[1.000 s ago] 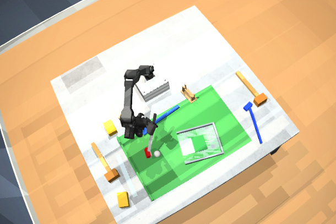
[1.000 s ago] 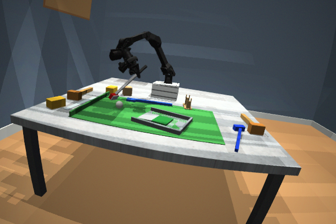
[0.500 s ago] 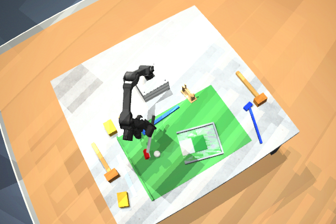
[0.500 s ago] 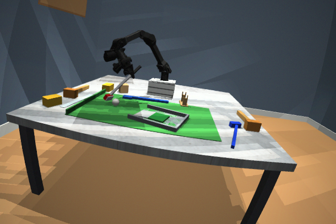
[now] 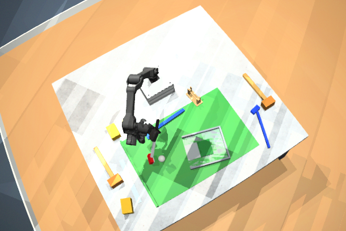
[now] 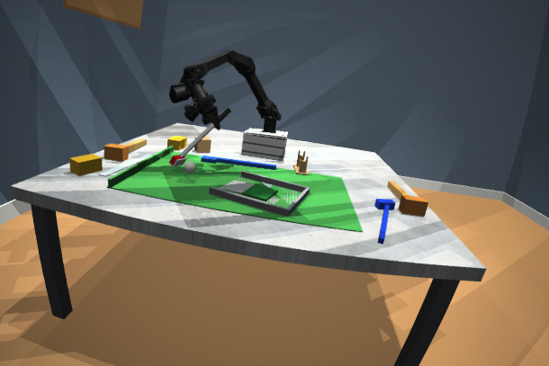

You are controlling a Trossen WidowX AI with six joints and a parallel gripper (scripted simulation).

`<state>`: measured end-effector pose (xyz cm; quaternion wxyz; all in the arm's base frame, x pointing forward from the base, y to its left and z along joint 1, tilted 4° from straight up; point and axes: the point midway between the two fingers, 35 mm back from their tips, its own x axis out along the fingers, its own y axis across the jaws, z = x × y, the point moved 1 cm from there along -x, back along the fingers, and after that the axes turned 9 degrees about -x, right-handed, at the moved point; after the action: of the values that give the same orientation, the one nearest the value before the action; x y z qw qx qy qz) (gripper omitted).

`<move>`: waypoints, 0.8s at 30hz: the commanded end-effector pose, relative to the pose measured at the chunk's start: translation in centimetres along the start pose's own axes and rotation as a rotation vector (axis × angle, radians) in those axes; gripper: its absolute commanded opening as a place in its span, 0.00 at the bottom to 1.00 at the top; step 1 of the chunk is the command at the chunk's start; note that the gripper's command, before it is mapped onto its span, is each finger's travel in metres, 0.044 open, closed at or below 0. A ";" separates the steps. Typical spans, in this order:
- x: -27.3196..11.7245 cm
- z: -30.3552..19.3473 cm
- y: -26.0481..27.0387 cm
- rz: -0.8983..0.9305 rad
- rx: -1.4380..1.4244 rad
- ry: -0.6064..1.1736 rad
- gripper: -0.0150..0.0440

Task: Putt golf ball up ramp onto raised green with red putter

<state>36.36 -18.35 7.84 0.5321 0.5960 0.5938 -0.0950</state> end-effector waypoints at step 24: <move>5.8 -3.5 4.1 -0.002 -0.008 -0.014 0.25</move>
<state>38.46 -14.98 6.99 0.5387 0.5931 0.5886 -0.1079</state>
